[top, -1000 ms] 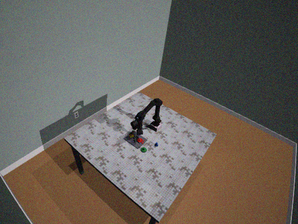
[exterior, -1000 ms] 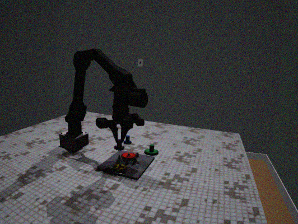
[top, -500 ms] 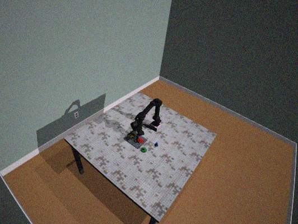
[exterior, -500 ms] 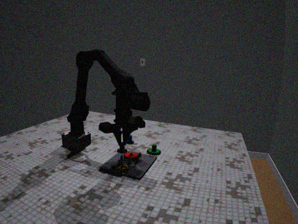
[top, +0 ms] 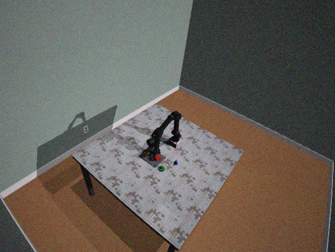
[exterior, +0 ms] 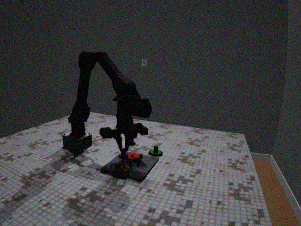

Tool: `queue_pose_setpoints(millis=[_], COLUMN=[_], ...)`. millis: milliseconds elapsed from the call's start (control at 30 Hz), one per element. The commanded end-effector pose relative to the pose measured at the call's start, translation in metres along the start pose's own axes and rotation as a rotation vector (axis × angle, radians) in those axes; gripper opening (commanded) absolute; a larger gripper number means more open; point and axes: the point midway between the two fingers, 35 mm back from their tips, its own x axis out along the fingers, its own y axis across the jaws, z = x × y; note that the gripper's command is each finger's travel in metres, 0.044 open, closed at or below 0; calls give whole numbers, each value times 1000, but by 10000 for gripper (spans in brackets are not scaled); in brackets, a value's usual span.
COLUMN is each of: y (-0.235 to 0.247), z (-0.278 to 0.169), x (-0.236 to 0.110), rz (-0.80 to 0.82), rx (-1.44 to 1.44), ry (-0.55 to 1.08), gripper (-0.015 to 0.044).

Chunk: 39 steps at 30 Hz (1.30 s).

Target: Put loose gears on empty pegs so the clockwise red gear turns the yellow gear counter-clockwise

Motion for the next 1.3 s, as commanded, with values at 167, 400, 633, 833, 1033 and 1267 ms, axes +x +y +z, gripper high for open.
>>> queue_pose_setpoints(millis=[167,400,633,833,1033,1267], y=[-1,-1,0,-1,-1,0], z=[-2,-1,-2,-3,-2,-2], x=[9,9,10,11,12,13], rz=[-2,-2,-1,0,1,0], rx=[229,190,17,-143,-250,-156], ry=[11,11,12,12,12,12], gripper=[0,0,0,0,0,0])
